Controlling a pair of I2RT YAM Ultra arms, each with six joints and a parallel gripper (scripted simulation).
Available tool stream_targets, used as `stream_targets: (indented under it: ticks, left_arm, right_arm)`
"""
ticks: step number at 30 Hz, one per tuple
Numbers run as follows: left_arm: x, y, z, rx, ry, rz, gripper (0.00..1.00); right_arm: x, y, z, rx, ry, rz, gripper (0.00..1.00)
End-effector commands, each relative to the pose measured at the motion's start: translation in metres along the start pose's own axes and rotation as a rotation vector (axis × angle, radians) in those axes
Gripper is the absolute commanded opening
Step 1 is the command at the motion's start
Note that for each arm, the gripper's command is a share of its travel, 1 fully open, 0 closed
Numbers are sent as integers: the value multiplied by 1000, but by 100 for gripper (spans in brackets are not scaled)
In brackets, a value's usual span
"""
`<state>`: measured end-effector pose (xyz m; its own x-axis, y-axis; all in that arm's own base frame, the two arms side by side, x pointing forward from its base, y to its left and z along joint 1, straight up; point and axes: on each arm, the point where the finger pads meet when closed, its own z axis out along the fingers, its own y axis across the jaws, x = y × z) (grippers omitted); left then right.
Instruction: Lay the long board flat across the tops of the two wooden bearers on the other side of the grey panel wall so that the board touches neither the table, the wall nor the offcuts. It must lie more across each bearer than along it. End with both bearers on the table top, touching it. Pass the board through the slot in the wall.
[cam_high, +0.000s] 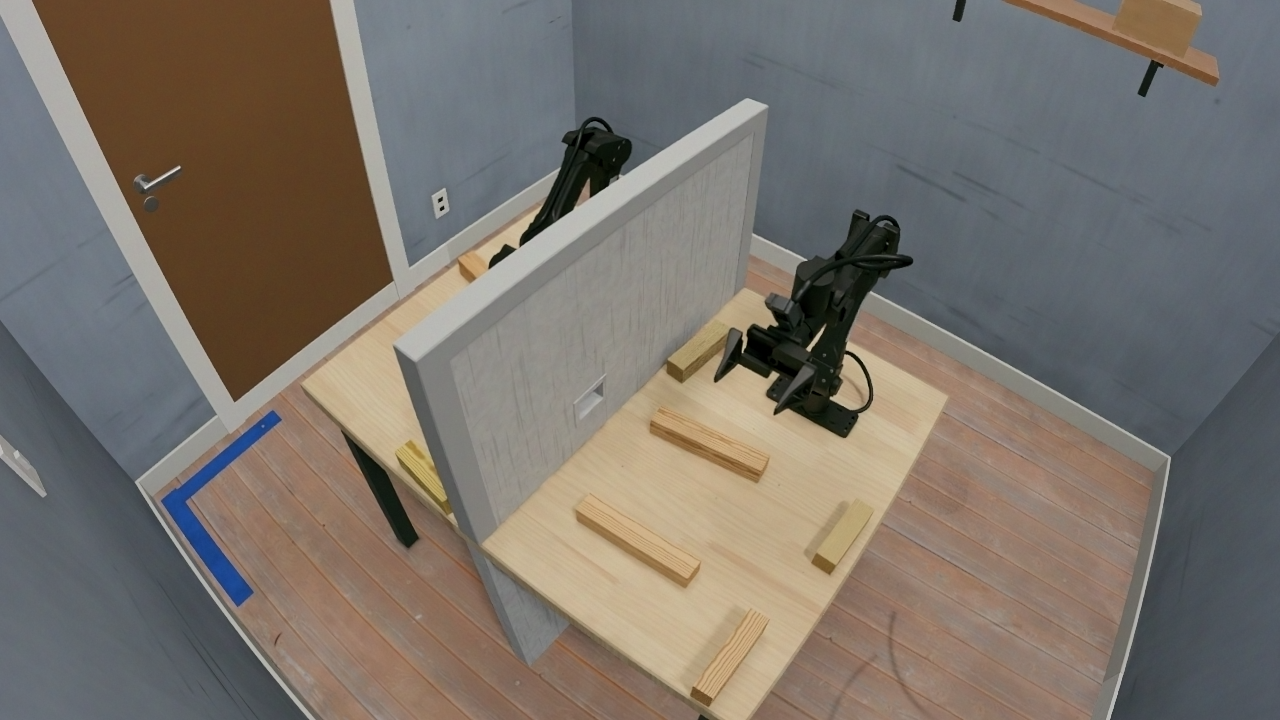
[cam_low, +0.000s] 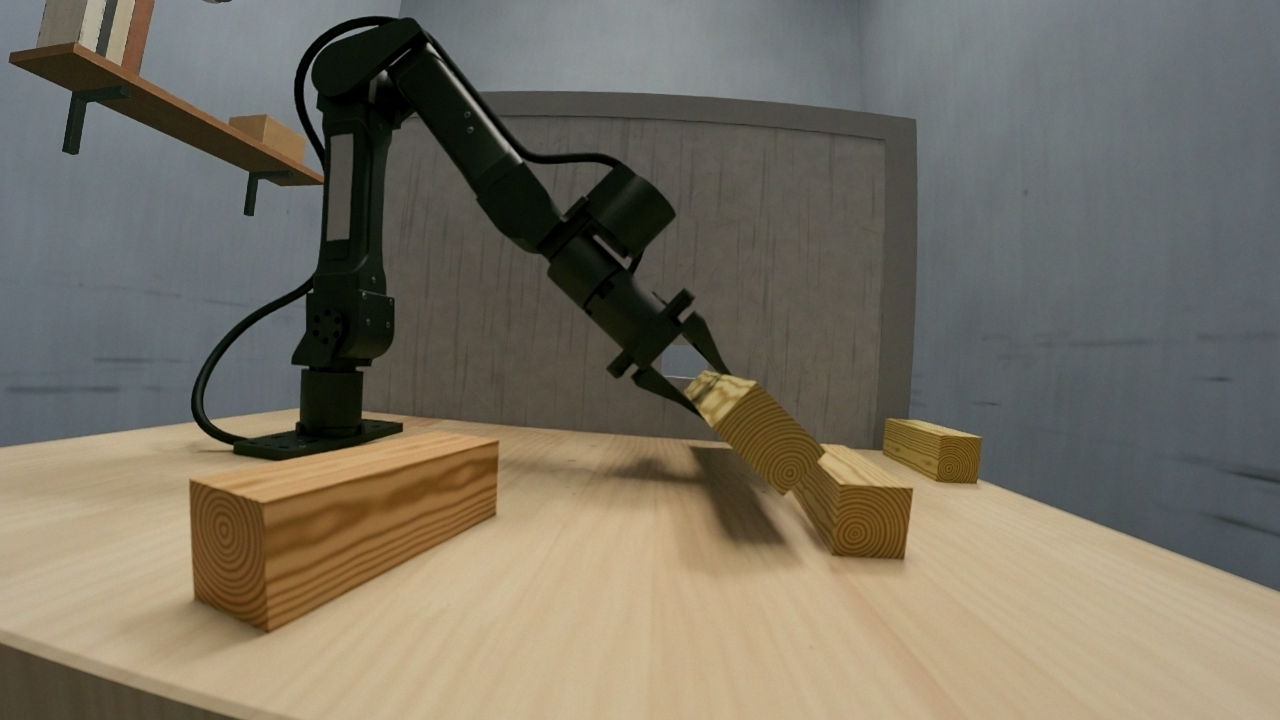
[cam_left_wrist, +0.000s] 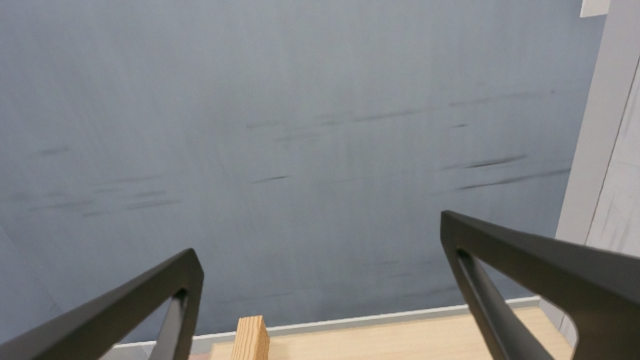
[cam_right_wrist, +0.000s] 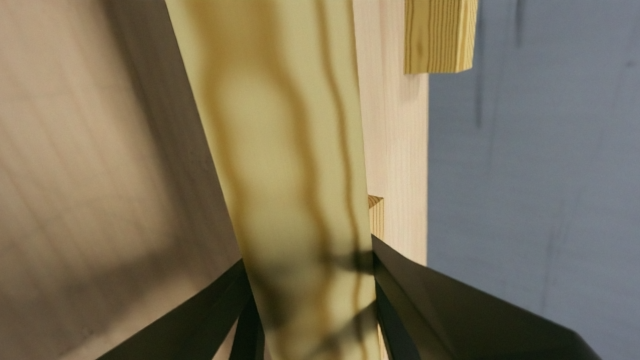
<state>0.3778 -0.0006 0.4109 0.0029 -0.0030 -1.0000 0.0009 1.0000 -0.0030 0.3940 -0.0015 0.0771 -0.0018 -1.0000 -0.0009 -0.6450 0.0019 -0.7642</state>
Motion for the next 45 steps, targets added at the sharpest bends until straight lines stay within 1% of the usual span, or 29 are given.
stream_targets:
  ticks: [1,5,7,9,10,11,13,14,15,16,17,18,19,20,22,23,24,27,32,34,36,39,40,41,43,44,45]
  left_arm:
    - [-30,3,-14,-11,-66,-11,100]
    - [-30,3,-14,-11,-66,-11,100]
    - [-30,3,-14,-11,-66,-11,100]
    - [-30,3,-14,-11,-66,-11,100]
    - [-30,3,-14,-11,-66,-11,100]
    - [-30,3,-14,-11,-66,-11,100]
    - [-30,3,-14,-11,-66,-11,100]
    - [-30,3,-14,-11,-66,-11,100]
    - [-30,3,-14,-11,-66,-11,100]
    - [-30,3,-14,-11,-66,-11,100]
    - [-30,3,-14,-11,-66,-11,100]
    - [-30,3,-14,-11,-66,-11,100]
    - [-30,3,-14,-11,-66,-11,100]
    - [-30,3,-14,-11,-66,-11,100]
    - [-30,3,-14,-11,-66,-11,100]
    - [-30,3,-14,-11,-66,-11,100]
    - [-30,3,-14,-11,-66,-11,100]
    - [-30,3,-14,-11,-66,-11,100]
    - [-30,3,-14,-11,-66,-11,100]
    - [-30,3,-14,-11,-66,-11,100]
    - [-30,3,-14,-11,-66,-11,100]
    - [-30,3,-14,-11,-66,-11,100]
    - [-30,3,-14,-11,-66,-11,100]
    - [-30,3,-14,-11,-66,-11,100]
    - [-30,3,-14,-11,-66,-11,100]
    - [-30,3,-14,-11,-66,-11,100]
    - [-30,3,-14,-11,-66,-11,100]
  right_arm:
    - [-1,-33,-11,114,-2,10,0]
    - [-1,-28,-10,102,-2,10,0]
    - [-1,-43,-12,133,-2,10,0]
    - [-1,-47,-13,140,-2,9,0]
    - [-1,-39,-4,117,-2,10,0]
    - [-1,-22,4,75,-1,10,0]
    - [-1,-6,-1,57,-1,10,0]
    - [-1,-26,-4,103,-3,9,0]
    - [-2,-37,-8,133,-4,9,0]
    - [-2,-27,2,91,-3,9,0]
    - [-2,-28,5,87,-3,9,0]
    - [-2,-34,2,103,-3,8,0]
    - [-2,-32,5,94,-4,8,0]
    - [-2,-38,-1,115,-4,8,0]
    - [-2,-38,-1,115,-4,8,0]
    - [-1,-29,4,98,-2,10,0]
    - [-2,-28,8,92,-4,8,0]
    - [-2,-32,5,109,-4,8,0]
    - [-2,-29,9,105,-3,8,0]
    - [-2,-26,11,101,-3,8,0]
    - [-2,-14,11,80,-3,8,0]
    - [-2,-18,7,92,-4,8,0]
    - [-1,-2,13,72,-2,10,0]
    - [-3,1,15,64,-4,7,0]
    - [-3,-15,12,107,-5,6,0]
    - [-1,-15,9,78,-1,10,0]
    - [-1,-22,5,100,-1,10,0]
